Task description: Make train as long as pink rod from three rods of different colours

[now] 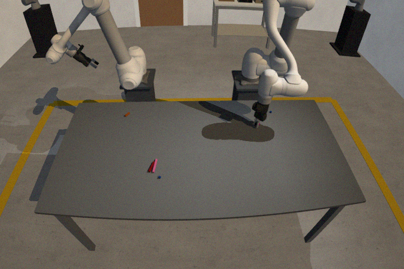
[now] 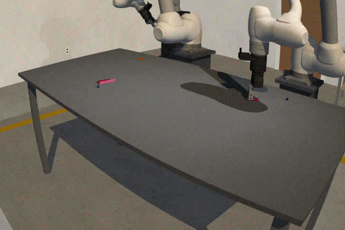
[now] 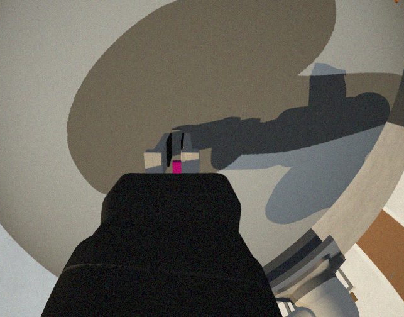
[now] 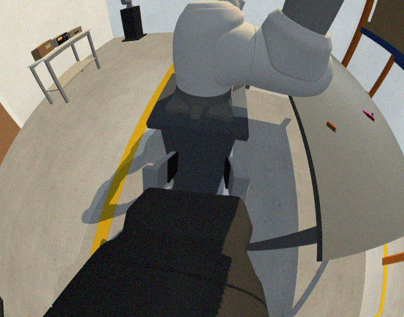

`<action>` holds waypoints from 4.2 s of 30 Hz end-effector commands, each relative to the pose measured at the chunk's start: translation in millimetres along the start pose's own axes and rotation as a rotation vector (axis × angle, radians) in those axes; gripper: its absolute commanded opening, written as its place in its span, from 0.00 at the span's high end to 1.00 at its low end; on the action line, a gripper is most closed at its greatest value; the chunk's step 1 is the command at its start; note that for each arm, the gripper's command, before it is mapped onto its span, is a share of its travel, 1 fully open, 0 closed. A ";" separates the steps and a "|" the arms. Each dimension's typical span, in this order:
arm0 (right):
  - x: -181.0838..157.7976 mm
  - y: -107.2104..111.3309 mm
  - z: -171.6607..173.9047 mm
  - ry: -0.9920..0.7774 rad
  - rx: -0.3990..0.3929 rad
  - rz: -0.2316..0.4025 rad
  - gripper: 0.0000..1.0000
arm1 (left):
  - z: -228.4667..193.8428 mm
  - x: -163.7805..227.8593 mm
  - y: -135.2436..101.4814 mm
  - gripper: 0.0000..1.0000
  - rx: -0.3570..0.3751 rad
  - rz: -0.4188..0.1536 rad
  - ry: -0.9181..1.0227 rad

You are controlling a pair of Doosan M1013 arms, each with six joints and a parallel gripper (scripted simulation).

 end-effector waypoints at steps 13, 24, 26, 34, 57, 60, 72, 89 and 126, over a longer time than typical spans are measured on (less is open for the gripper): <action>0.1 0.4 -0.1 0.000 -0.001 0.000 0.00 | -0.3 -0.3 -0.5 0.76 0.001 -0.001 0.000; 0.1 0.4 -0.1 0.000 -0.001 0.000 0.00 | -0.3 -0.3 -0.5 0.76 0.001 -0.001 0.000; 0.1 0.4 -0.1 0.000 -0.001 0.000 0.00 | -0.3 -0.3 -0.5 0.76 0.001 -0.001 0.000; 0.1 0.4 -0.1 0.000 -0.001 0.000 0.00 | -0.3 -0.3 -0.5 0.76 0.001 -0.001 0.000; 0.1 0.4 -0.1 0.000 -0.001 0.000 0.00 | 2.4 -0.2 -0.5 0.76 0.001 -0.001 0.000; 0.1 0.4 -0.1 0.000 -0.001 0.000 0.00 | 2.6 -0.2 -0.5 0.76 0.001 -0.001 0.000; 0.1 0.4 -0.1 0.000 -0.001 0.000 0.00 | 2.8 -0.2 -0.5 0.76 0.001 -0.001 0.000; 0.1 0.4 -0.1 0.000 -0.001 0.000 0.00 | 2.8 -0.2 -0.5 0.52 0.001 -0.001 0.000; 0.1 0.4 -0.1 0.000 -0.001 0.000 0.00 | 2.8 -0.2 73.3 0.46 0.001 -0.001 0.000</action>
Point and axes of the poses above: on each arm, the point where the finger pads meet when closed, its own y axis back along the fingers, its own x axis across the jaws, z = x × y, the point moved 5 cm from there along y, back along the fingers, and after that the axes turned 3 degrees about -y, right-handed, at the moved point
